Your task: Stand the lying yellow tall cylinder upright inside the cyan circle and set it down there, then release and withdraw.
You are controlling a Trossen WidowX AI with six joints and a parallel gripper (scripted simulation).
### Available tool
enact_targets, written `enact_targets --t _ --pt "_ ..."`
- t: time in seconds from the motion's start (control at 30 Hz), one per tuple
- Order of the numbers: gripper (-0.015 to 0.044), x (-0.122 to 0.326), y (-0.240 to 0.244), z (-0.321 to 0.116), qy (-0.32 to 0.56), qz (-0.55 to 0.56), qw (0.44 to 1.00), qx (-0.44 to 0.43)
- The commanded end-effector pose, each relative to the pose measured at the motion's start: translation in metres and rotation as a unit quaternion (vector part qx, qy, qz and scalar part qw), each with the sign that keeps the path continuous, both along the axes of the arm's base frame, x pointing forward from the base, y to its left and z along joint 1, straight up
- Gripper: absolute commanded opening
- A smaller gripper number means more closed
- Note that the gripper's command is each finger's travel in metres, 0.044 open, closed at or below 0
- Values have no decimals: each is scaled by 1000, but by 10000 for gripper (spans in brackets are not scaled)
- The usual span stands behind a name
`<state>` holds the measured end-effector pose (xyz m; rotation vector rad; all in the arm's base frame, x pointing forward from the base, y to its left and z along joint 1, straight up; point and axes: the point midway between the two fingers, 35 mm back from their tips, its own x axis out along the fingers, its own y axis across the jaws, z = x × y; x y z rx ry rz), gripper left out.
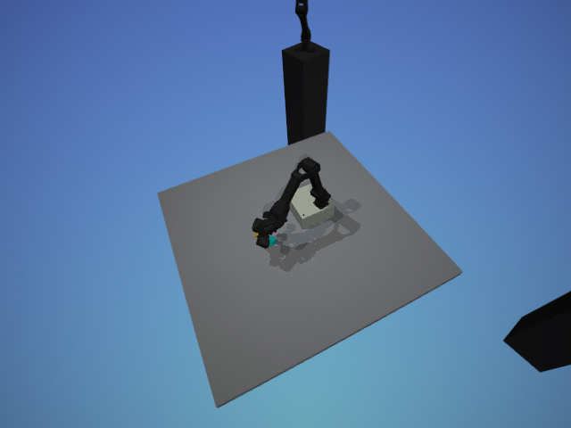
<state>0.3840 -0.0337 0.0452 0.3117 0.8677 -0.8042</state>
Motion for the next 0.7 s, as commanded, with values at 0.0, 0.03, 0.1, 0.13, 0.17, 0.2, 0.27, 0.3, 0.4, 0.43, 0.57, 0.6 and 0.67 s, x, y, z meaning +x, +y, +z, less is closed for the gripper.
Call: enact_targets --t 0.0,0.03,0.1,0.13,0.17,0.2,0.27,0.3,0.4,0.43,0.57,0.6,0.67 --pt "105 0 1 -2 -6 3 1000 -15" --pt "105 0 1 -2 -8 3 1000 -17" --pt "105 0 2 -2 -12 4 1000 -23" --pt "105 0 2 -2 -15 4 1000 -26" --pt "105 0 2 -2 -17 4 999 -29" --pt "105 0 2 -2 -19 5 999 -32" --pt "105 0 3 -2 -23 5 999 -37" --pt "105 1 3 -2 -25 5 999 -40" --pt "105 1 4 -2 -32 6 998 -48" --pt "105 1 4 -2 -34 6 998 -51" --pt "105 1 5 -2 -43 6 997 -62" --pt "105 1 5 -2 -45 7 997 -65" --pt "105 1 6 -2 -49 7 996 -70"
